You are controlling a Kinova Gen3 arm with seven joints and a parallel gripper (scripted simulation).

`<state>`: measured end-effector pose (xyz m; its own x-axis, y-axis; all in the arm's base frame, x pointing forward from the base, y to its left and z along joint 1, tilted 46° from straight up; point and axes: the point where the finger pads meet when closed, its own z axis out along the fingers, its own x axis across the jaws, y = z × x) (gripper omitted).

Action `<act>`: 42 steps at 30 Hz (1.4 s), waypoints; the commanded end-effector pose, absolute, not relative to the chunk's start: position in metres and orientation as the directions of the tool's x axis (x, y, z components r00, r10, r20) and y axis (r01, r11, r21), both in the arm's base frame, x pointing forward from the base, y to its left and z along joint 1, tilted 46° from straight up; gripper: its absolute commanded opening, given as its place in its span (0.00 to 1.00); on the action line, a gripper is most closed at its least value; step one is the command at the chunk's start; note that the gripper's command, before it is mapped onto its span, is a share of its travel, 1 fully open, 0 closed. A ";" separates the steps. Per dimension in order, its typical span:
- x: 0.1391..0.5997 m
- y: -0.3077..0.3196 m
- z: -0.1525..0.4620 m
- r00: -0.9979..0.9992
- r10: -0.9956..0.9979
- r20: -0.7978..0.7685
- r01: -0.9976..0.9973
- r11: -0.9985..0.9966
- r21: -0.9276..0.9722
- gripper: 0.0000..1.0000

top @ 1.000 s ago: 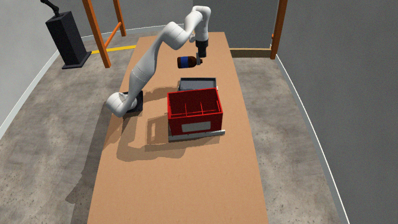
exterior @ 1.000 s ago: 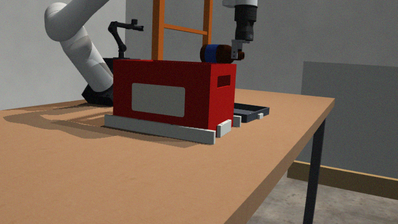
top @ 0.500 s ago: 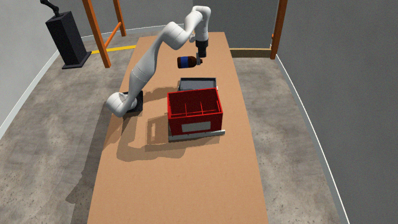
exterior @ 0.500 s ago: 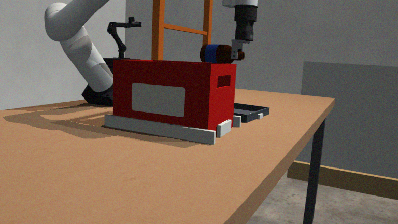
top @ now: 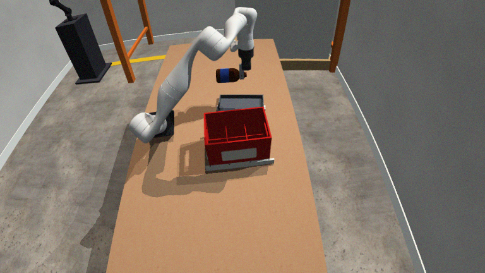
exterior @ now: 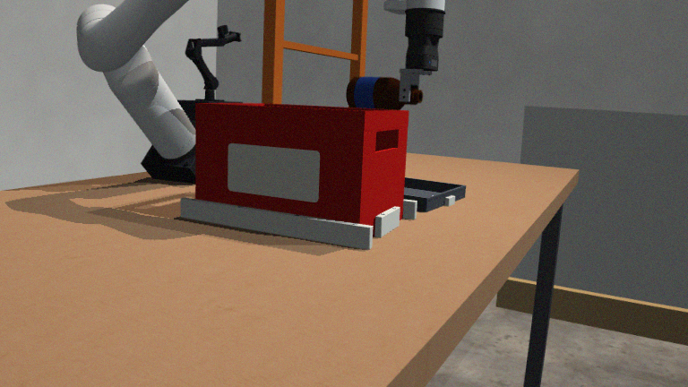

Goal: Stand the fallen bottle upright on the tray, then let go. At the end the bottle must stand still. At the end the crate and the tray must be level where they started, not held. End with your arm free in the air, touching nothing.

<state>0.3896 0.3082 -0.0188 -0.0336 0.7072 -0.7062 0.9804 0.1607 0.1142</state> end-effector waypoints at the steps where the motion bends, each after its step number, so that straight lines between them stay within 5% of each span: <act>1: 0.389 0.310 -0.018 -0.009 0.712 -0.702 0.980 0.144 0.134 0.00; 17: 0.390 0.310 -0.018 0.171 0.727 -0.665 0.965 0.011 0.261 0.00; 42: 0.390 0.310 -0.018 0.180 0.727 -0.663 0.964 0.005 0.267 0.00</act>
<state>0.3897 0.3083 -0.0182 0.1803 0.7254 -0.6643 0.9640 0.0039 0.2658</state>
